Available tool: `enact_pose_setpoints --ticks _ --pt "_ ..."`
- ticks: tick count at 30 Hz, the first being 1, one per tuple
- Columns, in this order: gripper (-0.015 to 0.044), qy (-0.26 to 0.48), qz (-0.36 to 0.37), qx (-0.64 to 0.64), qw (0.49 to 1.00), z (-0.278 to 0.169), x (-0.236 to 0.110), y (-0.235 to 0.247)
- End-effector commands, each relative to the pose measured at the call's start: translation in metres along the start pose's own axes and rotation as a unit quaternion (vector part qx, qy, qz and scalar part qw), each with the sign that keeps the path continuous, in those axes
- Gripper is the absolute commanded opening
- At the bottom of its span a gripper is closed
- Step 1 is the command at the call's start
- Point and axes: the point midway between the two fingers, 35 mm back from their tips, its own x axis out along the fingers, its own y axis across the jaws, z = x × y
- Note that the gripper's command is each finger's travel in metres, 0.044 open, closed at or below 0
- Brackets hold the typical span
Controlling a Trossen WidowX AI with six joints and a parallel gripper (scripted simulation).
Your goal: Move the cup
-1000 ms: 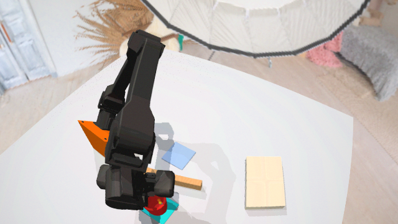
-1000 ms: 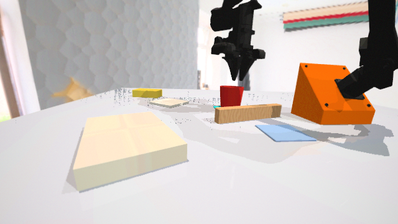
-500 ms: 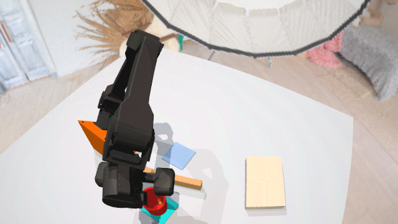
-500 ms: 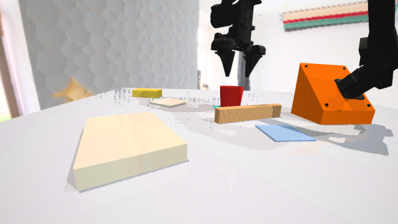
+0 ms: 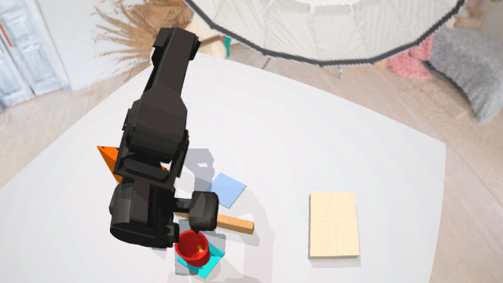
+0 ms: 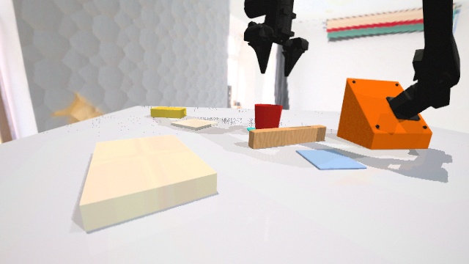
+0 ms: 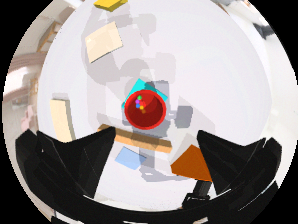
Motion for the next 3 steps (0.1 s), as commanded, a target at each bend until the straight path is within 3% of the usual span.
enact_pose_setpoints --ticks 1,3 --pt "0.044 0.001 0.0 0.0 1.0 -0.0002 0.0012 -0.0002" --pt "0.044 0.001 0.0 0.0 1.0 -0.0002 0.0012 -0.0002"
